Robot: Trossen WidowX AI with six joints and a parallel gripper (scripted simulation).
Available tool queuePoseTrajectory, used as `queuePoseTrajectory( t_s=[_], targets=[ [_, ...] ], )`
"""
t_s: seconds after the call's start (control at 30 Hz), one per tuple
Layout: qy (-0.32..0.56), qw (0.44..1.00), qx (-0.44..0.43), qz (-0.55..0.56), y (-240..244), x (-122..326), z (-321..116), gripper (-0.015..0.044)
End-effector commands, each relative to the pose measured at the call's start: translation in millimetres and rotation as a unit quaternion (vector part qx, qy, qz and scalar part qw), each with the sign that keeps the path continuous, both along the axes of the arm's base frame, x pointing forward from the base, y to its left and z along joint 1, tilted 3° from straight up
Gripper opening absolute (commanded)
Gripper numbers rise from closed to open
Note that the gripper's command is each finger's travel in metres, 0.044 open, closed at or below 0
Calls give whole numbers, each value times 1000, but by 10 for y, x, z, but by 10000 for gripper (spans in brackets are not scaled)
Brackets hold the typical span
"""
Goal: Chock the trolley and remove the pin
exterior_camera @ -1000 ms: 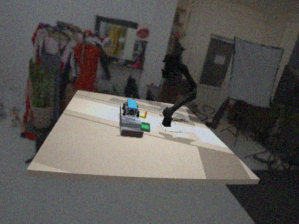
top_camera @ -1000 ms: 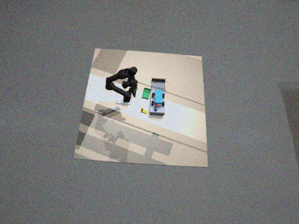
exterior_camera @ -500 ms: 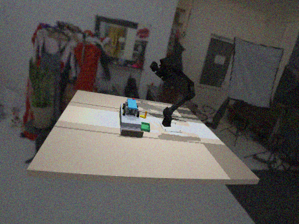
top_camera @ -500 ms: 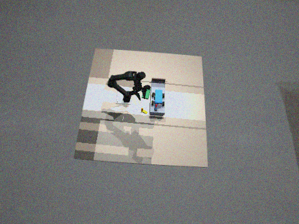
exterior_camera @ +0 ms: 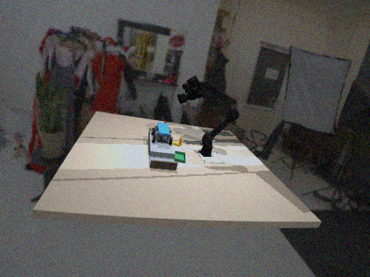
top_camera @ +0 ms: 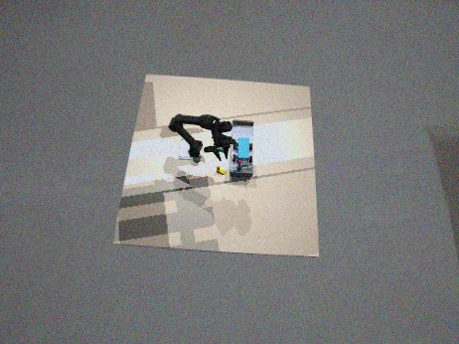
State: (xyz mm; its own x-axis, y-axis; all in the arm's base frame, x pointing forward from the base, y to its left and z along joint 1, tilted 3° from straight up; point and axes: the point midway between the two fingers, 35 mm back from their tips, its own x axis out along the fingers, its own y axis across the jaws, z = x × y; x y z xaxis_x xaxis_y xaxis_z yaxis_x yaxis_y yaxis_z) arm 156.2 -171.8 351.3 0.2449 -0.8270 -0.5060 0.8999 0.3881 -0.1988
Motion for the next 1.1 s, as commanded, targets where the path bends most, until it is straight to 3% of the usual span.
queuePoseTrajectory(
  t_s=[0.0,0.27,0.53,0.8,1.07],
  targets=[
    [104,993,16,62,-13,56,-225,190],
    [280,938,51,198,-9,107,-636,190],
    [408,840,87,347,36,104,-1026,190],
    [479,714,113,498,122,65,-1379,190],
    [492,577,119,641,246,8,-1680,190]
  ],
)
